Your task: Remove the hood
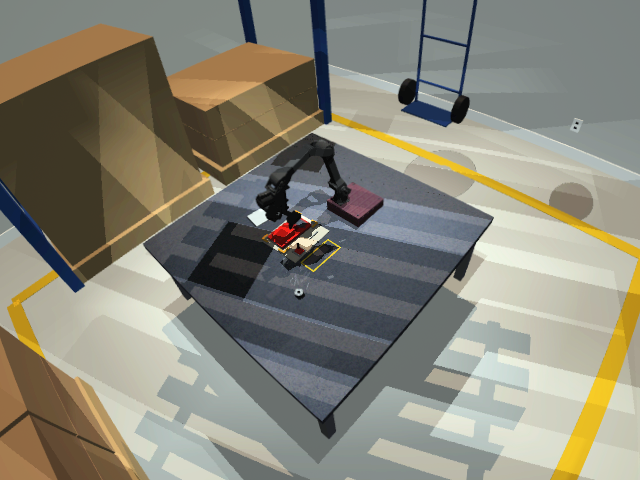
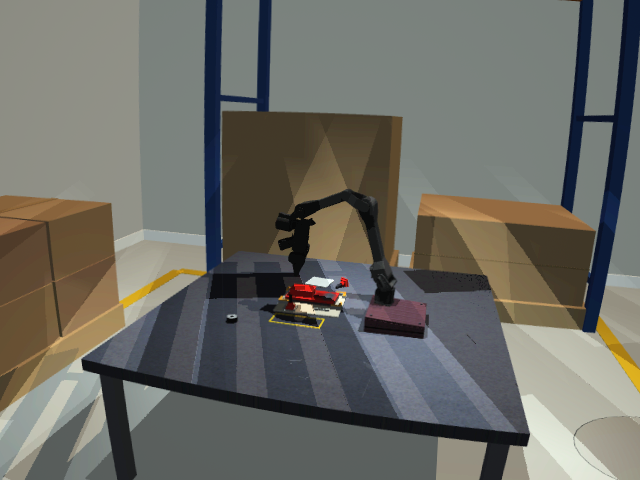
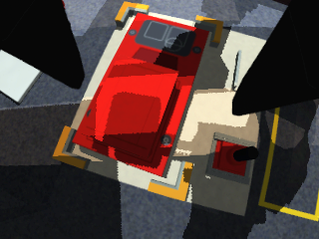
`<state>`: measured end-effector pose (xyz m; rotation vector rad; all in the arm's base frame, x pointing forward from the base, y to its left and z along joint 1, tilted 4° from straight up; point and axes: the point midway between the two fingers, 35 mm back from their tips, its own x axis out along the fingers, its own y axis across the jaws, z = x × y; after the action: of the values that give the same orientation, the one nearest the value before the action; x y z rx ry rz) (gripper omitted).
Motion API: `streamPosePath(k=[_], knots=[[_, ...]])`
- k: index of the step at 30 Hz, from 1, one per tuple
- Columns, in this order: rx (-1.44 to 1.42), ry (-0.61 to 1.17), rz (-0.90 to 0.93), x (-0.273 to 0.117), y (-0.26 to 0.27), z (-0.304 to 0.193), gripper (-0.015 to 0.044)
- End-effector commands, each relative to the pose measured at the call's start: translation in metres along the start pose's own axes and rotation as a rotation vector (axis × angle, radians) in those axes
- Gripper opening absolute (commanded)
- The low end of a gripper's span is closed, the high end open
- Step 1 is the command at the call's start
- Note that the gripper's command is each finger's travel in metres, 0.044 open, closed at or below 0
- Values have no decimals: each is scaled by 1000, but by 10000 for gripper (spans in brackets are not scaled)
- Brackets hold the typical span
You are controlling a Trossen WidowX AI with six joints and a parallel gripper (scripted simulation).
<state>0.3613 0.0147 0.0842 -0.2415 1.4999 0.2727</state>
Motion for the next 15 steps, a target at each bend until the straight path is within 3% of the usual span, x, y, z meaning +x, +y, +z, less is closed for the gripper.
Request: streamPosePath(k=[1,15], knots=[[165,89,9,17,-27,-23,440],[165,89,8,21,-29,-21,440]])
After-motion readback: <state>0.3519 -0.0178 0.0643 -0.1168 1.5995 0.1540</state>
